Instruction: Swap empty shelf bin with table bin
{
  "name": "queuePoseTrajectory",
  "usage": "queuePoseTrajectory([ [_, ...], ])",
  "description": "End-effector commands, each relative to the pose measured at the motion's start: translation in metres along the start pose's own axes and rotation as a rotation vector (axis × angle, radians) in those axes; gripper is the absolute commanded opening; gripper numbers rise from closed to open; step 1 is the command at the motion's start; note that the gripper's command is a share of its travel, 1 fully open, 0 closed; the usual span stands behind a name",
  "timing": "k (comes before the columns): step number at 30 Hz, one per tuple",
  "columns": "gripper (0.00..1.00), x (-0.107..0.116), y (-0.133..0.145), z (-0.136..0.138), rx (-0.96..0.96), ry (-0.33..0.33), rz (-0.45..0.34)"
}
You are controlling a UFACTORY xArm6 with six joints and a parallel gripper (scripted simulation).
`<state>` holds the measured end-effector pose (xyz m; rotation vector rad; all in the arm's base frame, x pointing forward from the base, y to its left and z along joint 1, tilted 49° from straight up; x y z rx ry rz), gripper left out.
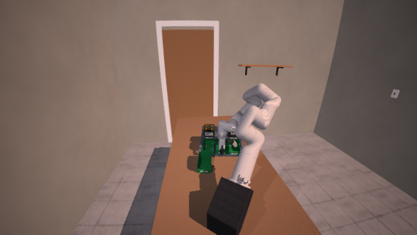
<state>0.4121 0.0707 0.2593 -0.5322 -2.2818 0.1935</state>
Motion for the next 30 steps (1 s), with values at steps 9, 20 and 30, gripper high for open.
queuePoseTrajectory([
  [9,0.00,0.010,-0.001,0.009,-0.001,-0.002,-0.001],
  [20,0.00,0.019,-0.002,0.018,-0.001,-0.002,-0.001],
  [30,0.00,0.022,-0.002,0.019,-0.001,-0.002,-0.001],
])
Point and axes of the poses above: the point where the finger pads meet when closed, its own x axis back along the fingers, its own z axis across the jaws, y = z × x, the point moved 9 cm from there along x, back along the fingers, and after that the axes turned 6 degrees about -x, right-handed, at the moved point
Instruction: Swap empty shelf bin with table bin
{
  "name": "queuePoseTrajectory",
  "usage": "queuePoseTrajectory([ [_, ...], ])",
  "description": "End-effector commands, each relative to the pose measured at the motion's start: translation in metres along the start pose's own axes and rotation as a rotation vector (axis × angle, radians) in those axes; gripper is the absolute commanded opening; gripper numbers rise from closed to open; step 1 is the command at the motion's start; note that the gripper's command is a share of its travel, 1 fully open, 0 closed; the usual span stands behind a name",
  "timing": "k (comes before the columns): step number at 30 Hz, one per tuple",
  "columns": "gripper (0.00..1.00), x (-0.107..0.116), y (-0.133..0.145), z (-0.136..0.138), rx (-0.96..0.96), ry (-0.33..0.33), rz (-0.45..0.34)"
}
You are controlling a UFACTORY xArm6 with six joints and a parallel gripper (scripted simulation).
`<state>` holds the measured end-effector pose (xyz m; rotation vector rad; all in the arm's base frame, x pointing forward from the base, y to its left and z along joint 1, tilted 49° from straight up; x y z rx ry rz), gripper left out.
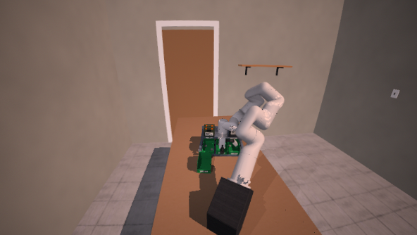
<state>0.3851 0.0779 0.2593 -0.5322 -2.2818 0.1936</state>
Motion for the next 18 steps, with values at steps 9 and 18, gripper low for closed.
queuePoseTrajectory([
  [9,0.00,0.054,0.000,-0.001,-0.001,-0.002,-0.001],
  [18,0.00,0.061,0.000,0.000,-0.001,-0.002,-0.002],
])
Point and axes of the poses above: the point where the finger pads meet when closed, its own x axis back along the fingers, its own z axis across the jaws, y = z × x, the point moved 9 cm from there along x, back along the fingers, and after that the axes turned 6 degrees about -x, right-handed, at the moved point
